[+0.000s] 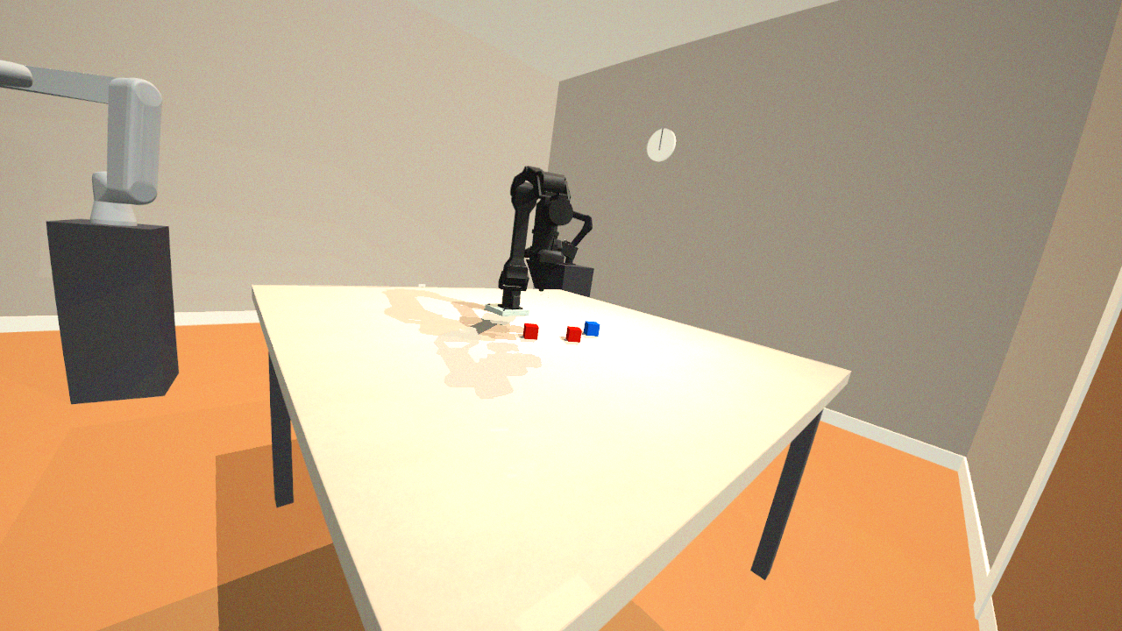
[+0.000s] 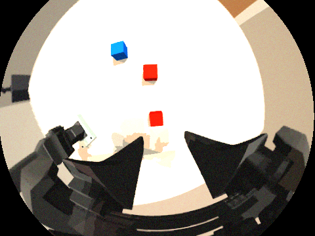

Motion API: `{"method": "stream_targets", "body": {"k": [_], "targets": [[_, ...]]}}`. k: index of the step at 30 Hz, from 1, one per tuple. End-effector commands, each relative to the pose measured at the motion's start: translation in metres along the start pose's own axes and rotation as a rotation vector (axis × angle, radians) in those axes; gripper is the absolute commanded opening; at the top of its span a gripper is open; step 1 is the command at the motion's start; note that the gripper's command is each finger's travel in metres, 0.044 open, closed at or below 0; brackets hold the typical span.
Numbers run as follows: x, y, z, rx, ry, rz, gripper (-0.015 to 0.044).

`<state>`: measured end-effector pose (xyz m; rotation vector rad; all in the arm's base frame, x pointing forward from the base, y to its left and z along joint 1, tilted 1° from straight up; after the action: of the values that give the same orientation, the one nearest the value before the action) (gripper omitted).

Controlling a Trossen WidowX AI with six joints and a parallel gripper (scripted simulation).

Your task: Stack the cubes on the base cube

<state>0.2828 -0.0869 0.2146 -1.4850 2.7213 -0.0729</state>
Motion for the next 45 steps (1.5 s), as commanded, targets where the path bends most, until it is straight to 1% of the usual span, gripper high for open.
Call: {"method": "stream_targets", "body": {"k": [1,5,11,13,18,23,28,45], "targets": [[0.005,0.004,0.001,-0.020,0.018,0.031,0.0265],[0.005,0.004,0.006,-0.020,0.018,0.031,0.0265],[0.006,0.004,0.052,-0.020,0.018,0.031,0.0265],[0.006,0.006,0.062,-0.020,0.018,0.031,0.0265],[0.006,0.006,0.064,-0.020,0.018,0.031,0.0265],[0.007,0.006,0.078,-0.020,0.018,0.031,0.0265],[0.007,0.006,0.081,-0.020,0.018,0.031,0.0265],[0.007,0.007,0.109,-0.020,0.018,0.031,0.0265]]}}
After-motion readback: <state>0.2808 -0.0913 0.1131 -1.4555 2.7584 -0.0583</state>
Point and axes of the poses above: the point midway between the two fingers, 35 mm back from their tips, its own z axis out along the fingers, its own y axis across the jaws, x = y × z, the point moved 6 cm from there along -z, back along the fingers, and after that the axes turned 11 degrees about z, right-handed, at the moved point
